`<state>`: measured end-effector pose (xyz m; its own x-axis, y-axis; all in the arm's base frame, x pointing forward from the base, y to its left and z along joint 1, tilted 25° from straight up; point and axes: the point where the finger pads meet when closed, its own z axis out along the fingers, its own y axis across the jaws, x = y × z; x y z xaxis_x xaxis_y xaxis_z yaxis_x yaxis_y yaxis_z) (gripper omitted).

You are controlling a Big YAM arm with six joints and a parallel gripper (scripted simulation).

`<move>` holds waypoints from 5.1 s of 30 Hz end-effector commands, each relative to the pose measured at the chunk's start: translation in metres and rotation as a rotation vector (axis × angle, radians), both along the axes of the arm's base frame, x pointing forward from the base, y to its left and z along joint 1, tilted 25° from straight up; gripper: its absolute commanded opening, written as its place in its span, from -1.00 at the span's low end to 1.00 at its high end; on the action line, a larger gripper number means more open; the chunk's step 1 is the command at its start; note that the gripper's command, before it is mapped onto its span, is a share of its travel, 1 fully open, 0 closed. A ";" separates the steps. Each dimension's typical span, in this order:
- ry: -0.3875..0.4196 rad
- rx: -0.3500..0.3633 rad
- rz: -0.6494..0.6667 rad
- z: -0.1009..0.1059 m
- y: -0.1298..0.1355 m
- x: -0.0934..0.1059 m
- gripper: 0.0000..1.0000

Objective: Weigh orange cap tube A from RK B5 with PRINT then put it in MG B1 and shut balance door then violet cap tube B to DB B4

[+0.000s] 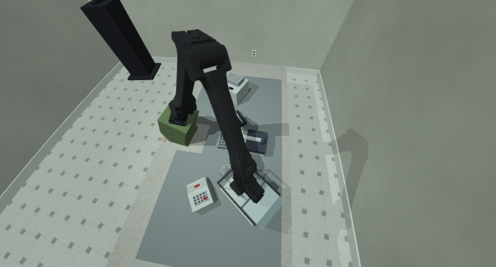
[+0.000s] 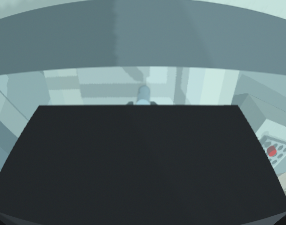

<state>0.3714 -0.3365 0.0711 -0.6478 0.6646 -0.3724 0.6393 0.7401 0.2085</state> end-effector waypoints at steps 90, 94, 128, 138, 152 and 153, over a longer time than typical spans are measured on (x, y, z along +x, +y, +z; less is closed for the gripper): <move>-0.003 -0.006 0.004 -0.005 0.001 0.008 -0.82; -0.002 -0.005 0.004 -0.005 0.001 0.008 -0.82; -0.002 -0.005 0.004 -0.005 0.001 0.008 -0.82; -0.002 -0.004 0.004 -0.006 0.001 0.008 -0.82; -0.002 -0.004 0.004 -0.006 0.001 0.008 -0.82; -0.002 -0.004 0.004 -0.006 0.001 0.008 -0.82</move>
<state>0.3737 -0.3380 0.0691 -0.6454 0.6635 -0.3786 0.6392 0.7404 0.2079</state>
